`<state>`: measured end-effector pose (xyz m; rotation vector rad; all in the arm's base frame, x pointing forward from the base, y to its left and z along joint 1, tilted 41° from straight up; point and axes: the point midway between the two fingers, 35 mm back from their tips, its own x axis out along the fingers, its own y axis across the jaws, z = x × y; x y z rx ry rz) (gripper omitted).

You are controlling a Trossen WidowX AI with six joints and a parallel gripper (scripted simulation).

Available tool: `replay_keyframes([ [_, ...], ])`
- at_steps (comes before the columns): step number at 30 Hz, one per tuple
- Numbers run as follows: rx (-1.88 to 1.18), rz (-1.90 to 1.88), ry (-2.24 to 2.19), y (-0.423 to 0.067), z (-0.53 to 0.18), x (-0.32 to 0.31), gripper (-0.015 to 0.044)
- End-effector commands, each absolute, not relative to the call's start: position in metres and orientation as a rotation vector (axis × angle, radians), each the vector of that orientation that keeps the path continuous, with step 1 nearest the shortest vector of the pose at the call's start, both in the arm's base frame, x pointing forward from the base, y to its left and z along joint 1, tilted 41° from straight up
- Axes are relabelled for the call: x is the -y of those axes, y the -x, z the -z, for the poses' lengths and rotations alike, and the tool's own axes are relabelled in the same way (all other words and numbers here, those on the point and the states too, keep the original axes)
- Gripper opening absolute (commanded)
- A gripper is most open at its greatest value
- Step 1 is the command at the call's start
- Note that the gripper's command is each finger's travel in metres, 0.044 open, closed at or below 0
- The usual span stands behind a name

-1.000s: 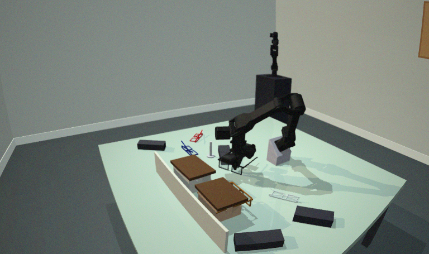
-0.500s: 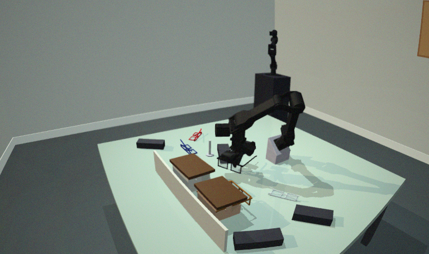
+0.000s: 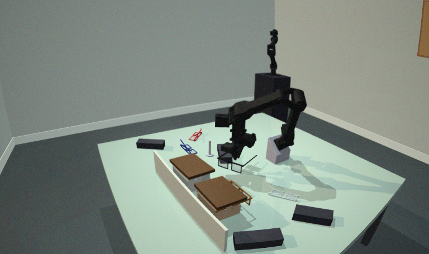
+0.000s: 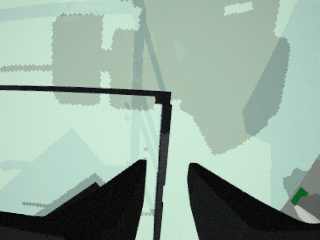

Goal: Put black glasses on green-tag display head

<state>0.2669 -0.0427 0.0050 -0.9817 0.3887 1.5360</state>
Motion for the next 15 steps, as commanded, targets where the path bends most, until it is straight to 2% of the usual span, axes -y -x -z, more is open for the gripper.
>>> replay_keyframes([
  [1, -0.389, -1.540, 0.993, -0.2679, -0.0146, 0.0494, 0.0108],
  [5, -0.387, -1.530, 0.989, -0.2686, -0.0087, 0.0457, 0.0200],
  [14, -0.382, -1.543, 1.000, -0.2655, -0.0132, 0.0508, 0.0200],
  [15, -0.382, -1.543, 1.000, -0.2655, -0.0132, 0.0508, 0.0174],
])
